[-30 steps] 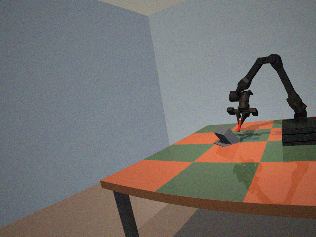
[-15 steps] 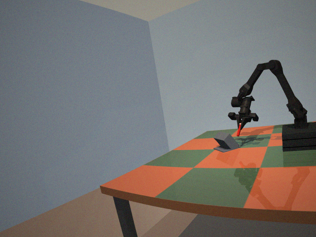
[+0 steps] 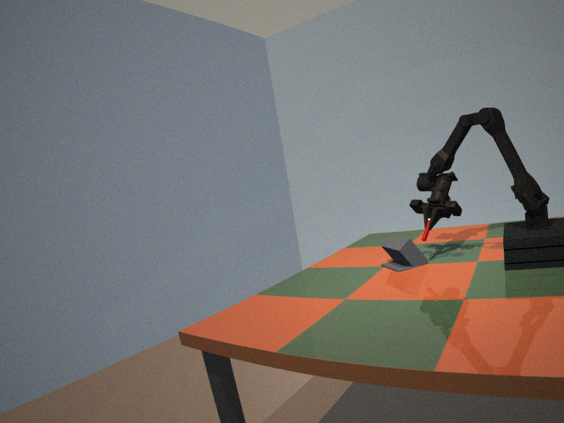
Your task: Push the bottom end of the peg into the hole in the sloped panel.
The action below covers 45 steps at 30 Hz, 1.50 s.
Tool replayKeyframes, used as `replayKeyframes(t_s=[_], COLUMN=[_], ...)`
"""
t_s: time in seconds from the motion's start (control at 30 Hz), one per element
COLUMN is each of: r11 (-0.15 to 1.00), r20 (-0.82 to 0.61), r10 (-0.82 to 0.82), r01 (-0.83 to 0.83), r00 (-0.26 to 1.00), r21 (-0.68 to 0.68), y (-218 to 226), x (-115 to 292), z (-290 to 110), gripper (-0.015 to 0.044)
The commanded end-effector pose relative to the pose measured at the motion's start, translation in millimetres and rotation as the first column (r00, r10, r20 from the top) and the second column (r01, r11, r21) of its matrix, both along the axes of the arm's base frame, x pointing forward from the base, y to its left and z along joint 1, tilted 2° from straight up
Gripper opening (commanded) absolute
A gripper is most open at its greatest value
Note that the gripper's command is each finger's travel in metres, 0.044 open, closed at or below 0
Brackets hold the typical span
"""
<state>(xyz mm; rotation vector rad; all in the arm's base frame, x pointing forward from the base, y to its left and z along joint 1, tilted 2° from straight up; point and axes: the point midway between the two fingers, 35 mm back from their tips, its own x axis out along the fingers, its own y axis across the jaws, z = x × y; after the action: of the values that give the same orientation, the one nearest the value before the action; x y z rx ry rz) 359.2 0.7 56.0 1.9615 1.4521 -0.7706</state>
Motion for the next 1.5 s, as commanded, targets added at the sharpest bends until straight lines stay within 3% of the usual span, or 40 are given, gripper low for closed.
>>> replayKeyframes(t_s=[0.0, 1.47], r11=[0.999, 0.930], r20=[-0.002, -0.023], r10=[-0.035, -0.297], r01=[0.035, 0.295], r00=[0.999, 0.955], r21=[0.026, 0.219], y=[-7, -73], x=[2, 6], z=[1, 5], gripper=[0.0000, 0.0000])
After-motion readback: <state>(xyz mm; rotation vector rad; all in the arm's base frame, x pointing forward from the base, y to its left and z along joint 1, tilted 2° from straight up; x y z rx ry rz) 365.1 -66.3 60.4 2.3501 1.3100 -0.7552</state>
